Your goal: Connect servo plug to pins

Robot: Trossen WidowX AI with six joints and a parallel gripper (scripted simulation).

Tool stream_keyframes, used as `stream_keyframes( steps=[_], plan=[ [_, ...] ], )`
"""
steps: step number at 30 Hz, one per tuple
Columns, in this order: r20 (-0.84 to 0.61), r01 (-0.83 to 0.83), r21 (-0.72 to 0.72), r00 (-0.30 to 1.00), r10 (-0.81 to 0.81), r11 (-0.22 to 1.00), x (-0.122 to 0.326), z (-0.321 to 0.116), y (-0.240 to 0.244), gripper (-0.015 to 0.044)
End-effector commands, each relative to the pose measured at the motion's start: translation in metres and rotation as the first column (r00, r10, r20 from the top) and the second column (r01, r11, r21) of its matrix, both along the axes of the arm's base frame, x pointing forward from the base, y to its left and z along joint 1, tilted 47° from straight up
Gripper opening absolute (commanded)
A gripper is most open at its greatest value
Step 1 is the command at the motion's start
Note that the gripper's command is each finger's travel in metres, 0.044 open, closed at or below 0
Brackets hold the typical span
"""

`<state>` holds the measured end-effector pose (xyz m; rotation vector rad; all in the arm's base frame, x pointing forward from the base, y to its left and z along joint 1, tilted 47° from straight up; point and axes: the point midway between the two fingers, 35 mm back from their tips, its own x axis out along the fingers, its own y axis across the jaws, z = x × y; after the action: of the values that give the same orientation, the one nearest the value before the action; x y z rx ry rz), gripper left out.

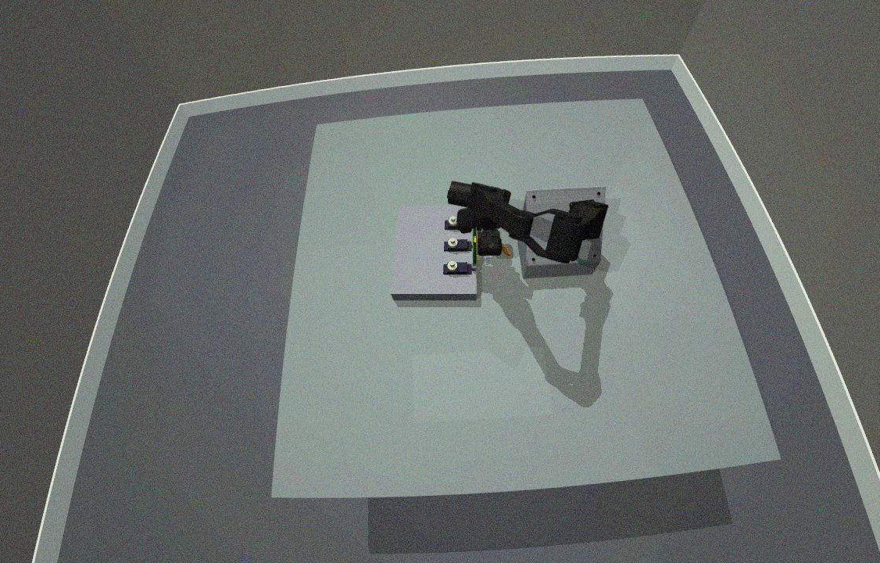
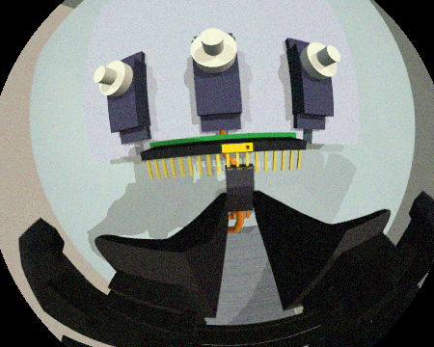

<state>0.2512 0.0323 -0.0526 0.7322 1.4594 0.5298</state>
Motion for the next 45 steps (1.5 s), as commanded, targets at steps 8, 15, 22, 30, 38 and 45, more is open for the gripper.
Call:
stream_keyframes(
  steps=[8,15,22,30,38,45],
  plan=[
    [0.005,0.003,0.003,1.000,-0.003,1.000,0.010,0.001,-0.002,0.0000],
    [0.005,0.003,0.003,1.000,-0.003,1.000,0.014,0.001,-0.002,0.0000],
    [0.005,0.003,0.003,1.000,-0.003,1.000,0.013,0.001,-0.001,0.0026],
    [0.004,0.003,0.003,1.000,-0.003,1.000,0.009,0.000,0.000,0.0236],
    [0.004,0.003,0.001,1.000,-0.003,1.000,0.005,0.040,-0.043,0.0440],
    [0.004,0.003,0.001,1.000,-0.003,1.000,0.005,0.040,-0.043,0.0440]
  ],
)
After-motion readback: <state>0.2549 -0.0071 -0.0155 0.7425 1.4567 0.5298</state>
